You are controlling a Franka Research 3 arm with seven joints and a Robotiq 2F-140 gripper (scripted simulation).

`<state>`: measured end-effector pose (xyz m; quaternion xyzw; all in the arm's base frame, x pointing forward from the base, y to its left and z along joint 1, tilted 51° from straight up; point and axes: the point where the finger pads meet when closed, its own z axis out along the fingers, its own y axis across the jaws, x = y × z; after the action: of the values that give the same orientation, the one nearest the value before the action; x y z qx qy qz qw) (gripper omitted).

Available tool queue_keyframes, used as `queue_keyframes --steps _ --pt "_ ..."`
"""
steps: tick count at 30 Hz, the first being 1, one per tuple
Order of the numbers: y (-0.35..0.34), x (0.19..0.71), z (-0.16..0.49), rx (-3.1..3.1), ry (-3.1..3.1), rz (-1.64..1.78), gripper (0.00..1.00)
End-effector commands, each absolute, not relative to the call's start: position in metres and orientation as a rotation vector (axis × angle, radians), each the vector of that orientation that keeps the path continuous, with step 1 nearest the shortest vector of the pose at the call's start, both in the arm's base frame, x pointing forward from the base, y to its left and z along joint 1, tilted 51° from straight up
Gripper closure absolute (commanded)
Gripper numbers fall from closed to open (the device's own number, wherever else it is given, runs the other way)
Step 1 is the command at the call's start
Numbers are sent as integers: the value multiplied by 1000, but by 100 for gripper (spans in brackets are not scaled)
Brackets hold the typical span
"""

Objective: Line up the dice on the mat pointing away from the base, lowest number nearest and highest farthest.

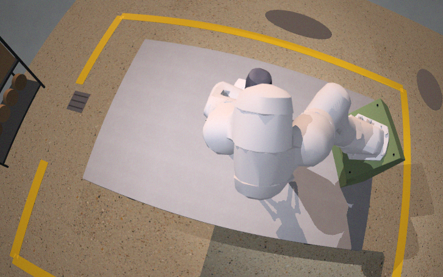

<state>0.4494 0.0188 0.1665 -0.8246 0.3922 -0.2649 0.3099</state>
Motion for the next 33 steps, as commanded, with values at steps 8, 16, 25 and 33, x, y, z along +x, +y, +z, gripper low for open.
queue_keyframes --steps 8,16,25,33 --pt "27 446 170 -2172 1028 -695 0" --pt "40 440 177 -2184 981 -706 0" --pt "53 434 182 -2193 938 -714 0" --pt "64 428 187 -2200 899 -721 0"
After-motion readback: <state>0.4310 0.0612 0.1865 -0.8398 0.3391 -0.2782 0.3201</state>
